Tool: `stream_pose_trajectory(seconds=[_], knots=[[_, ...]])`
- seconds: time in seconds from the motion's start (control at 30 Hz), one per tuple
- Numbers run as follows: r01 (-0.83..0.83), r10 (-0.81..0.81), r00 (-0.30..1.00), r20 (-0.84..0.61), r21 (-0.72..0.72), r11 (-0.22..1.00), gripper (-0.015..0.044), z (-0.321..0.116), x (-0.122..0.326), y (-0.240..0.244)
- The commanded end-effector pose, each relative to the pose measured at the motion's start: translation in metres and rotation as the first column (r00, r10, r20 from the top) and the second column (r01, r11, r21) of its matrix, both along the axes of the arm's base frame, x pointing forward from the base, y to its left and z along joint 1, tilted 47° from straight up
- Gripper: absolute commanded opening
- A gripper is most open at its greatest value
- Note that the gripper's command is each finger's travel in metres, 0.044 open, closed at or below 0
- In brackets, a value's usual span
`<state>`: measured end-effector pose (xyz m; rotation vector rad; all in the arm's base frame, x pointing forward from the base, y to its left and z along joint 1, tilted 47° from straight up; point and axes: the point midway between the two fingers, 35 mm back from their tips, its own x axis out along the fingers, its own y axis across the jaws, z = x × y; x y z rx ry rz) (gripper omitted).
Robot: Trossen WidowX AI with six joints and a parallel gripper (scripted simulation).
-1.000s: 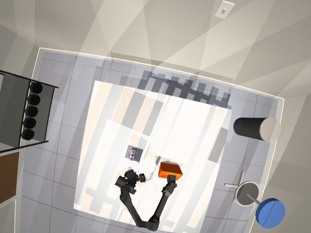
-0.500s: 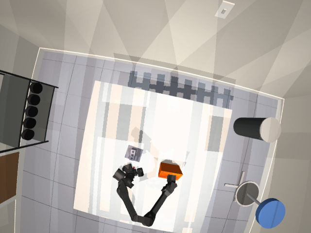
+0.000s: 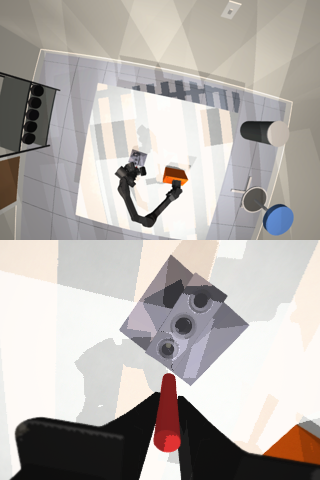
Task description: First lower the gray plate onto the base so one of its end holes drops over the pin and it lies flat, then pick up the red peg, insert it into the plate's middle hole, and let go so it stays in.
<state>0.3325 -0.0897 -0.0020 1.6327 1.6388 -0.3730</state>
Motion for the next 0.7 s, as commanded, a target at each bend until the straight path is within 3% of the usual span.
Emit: stream_pose_trajectory(seconds=[0.0,0.67], knots=[[-0.001,0.001,1.000,0.003,-0.003,1.000,0.0000,-0.009,0.003,-0.010],[0.005,-0.005,1.000,0.002,0.003,1.000,0.0000,-0.040,0.009,-0.037]])
